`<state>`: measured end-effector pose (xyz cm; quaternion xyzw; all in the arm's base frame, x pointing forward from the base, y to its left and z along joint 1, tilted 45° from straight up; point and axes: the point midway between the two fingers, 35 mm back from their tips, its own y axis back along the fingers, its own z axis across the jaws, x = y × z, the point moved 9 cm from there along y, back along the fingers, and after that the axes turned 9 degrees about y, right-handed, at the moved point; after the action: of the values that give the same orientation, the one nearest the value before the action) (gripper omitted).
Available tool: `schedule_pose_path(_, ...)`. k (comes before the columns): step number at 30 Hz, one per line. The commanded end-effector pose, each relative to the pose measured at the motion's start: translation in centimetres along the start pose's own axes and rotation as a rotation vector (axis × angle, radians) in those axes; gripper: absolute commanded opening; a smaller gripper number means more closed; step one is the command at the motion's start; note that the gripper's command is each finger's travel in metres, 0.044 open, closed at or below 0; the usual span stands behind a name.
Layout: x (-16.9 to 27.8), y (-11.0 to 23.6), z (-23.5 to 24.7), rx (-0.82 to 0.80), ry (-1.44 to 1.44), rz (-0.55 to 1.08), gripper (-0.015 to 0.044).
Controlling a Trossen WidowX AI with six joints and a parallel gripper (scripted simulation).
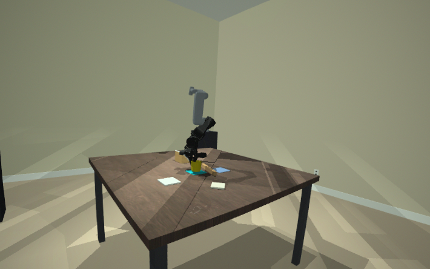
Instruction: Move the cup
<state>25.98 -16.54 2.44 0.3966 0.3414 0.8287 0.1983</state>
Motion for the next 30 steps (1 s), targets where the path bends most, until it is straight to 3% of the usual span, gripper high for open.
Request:
schedule_pose_path(1,0.0,0.1,0.0,0.000,0.000,-0.001,0.0000)
schedule_pose_path(6,0.0,0.1,0.0,0.000,0.000,-0.001,0.0000)
schedule_pose_path(12,0.0,0.1,0.0,0.000,0.000,-0.001,0.0147)
schedule_pose_path(30,-0.1,1.7,0.0,-0.001,-0.002,-0.001,0.0147)
